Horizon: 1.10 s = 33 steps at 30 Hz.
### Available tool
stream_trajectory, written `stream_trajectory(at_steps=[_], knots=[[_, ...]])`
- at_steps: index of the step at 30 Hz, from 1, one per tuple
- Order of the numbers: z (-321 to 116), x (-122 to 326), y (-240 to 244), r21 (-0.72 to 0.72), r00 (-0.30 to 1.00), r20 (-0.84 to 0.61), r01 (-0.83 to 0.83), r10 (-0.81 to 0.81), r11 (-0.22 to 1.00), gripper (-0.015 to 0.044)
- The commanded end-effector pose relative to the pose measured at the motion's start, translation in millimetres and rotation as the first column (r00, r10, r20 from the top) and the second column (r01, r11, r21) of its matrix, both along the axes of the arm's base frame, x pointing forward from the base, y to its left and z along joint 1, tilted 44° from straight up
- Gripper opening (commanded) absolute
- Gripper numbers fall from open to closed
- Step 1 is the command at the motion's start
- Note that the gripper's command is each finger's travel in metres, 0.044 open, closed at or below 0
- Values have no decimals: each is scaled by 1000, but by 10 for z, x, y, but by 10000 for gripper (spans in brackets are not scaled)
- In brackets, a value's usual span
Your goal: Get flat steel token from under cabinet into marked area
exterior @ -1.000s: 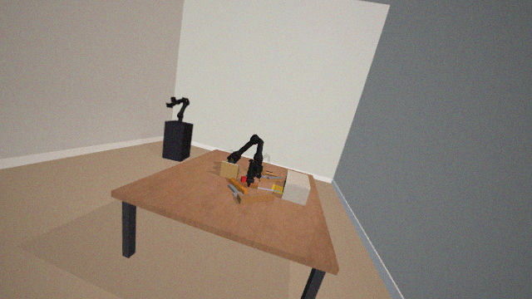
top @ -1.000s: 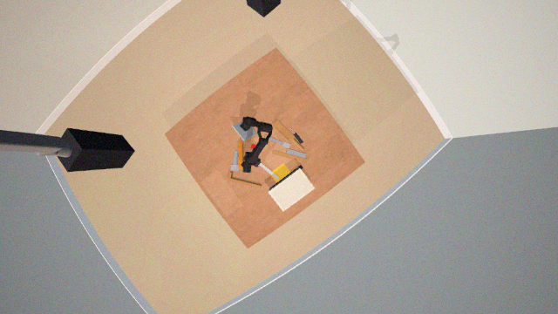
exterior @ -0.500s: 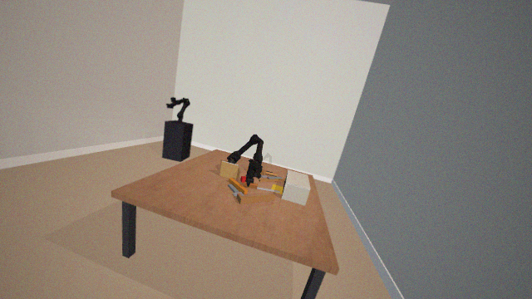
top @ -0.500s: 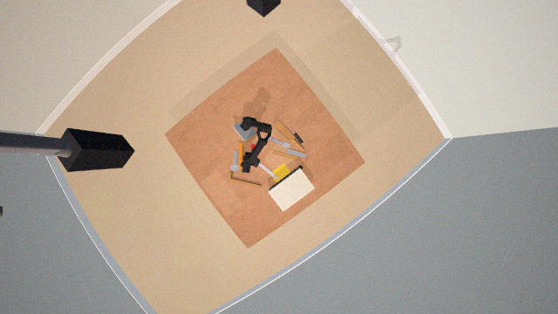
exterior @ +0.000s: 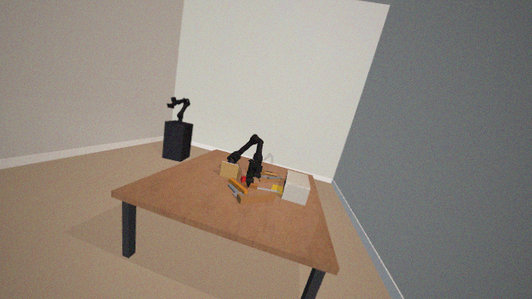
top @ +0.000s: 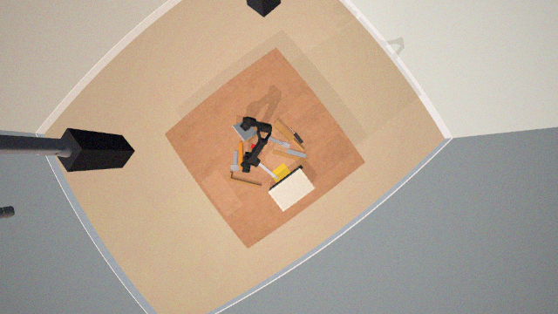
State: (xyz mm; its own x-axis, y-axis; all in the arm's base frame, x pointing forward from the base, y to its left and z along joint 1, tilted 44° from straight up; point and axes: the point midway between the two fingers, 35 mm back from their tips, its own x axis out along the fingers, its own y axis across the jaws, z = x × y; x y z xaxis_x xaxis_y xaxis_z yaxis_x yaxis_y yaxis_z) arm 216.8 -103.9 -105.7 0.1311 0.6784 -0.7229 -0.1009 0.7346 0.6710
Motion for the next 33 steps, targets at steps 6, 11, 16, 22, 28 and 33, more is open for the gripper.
stream_trajectory(at_steps=[6, 11, 16, 22, 28, 33], knots=[[-10, -2, 5, -2, 1000, 2, -1, 1, 1000, 191], [-10, -2, 5, -2, 1000, 2, -1, 1, 1000, 118], [-10, -2, 5, -2, 1000, 2, -1, 1, 1000, 85], [-10, -2, 4, -2, 1000, 2, -1, 1, 1000, 0], [-1, 61, 1, -2, 1000, 2, -1, 1, 1000, 0], [11, 144, -2, -2, 1000, 1, 0, 0, 1000, 0]])
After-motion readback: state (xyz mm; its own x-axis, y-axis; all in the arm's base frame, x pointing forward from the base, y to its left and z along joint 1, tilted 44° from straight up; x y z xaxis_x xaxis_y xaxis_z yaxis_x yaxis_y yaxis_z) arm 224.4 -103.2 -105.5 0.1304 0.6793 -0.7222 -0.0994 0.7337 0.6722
